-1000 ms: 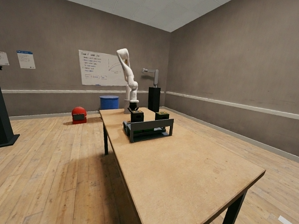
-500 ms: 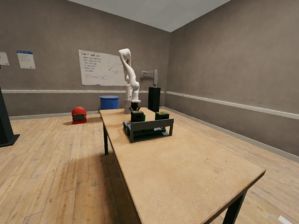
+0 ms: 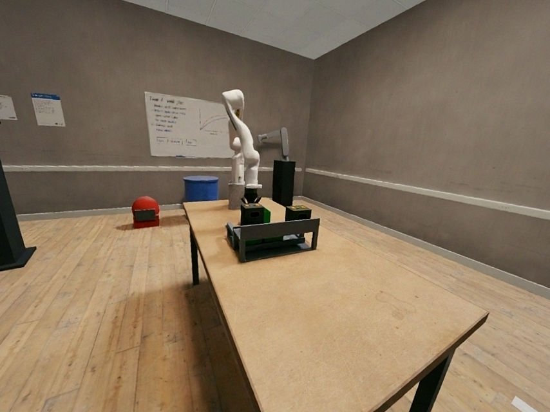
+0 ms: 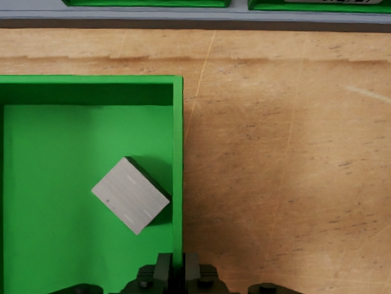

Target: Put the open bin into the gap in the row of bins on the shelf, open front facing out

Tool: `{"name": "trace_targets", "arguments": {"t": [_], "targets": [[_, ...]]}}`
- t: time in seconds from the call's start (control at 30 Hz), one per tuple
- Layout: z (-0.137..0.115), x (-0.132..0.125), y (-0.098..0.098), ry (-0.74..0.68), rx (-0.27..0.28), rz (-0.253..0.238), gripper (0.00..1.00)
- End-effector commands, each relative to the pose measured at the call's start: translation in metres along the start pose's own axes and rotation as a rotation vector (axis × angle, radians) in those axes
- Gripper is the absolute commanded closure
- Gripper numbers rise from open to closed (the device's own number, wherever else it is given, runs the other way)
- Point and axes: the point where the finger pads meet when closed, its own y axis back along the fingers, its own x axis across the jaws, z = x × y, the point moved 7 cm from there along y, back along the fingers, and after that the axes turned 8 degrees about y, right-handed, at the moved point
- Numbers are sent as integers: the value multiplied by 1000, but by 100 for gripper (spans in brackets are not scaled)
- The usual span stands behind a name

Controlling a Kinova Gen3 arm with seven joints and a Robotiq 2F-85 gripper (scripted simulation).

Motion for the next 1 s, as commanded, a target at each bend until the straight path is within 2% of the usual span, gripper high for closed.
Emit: {"name": "trace_targets", "arguments": {"t": [0.0, 0.07, 0.47, 0.63, 0.97], "targets": [[-3, -16, 1, -1, 4, -1, 90], [-4, -28, 1, -1, 4, -1, 90], [-4, -28, 1, -1, 4, -1, 90], [-10, -72, 1, -1, 4, -1, 90], [-10, -72, 1, -1, 4, -1, 90]]}}
